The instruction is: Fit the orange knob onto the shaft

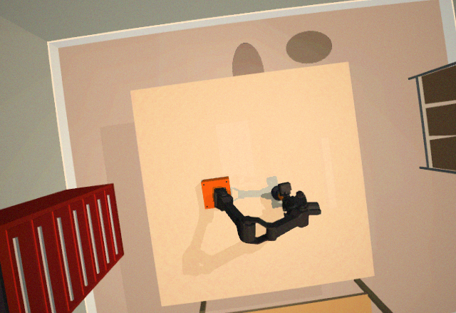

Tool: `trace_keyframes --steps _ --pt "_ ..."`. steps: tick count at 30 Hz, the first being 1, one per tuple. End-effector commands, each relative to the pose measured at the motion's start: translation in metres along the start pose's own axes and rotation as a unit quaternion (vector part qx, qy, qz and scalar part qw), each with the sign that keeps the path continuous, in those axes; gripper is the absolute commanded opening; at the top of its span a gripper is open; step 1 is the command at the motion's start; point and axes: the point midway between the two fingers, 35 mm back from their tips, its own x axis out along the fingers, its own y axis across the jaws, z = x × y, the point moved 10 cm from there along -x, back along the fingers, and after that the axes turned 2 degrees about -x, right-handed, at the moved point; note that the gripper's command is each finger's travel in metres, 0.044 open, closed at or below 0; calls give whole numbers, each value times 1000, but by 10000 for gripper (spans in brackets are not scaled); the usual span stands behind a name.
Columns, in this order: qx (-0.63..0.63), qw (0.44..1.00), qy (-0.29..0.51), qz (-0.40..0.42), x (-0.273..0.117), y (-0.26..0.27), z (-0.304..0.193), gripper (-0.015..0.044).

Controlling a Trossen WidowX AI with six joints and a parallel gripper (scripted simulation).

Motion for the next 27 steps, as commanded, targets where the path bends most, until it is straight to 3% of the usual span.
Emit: trace_keyframes --steps 1,7,14,27 --pt "-3 1000 -4 -2 -1 -1 2 0" --pt "-7 1000 -4 -2 -5 -1 1 0" --pt "-107 994 -3 -3 -6 0 -2 0" --pt "-107 994 -3 -3 -1 2 -7 0"
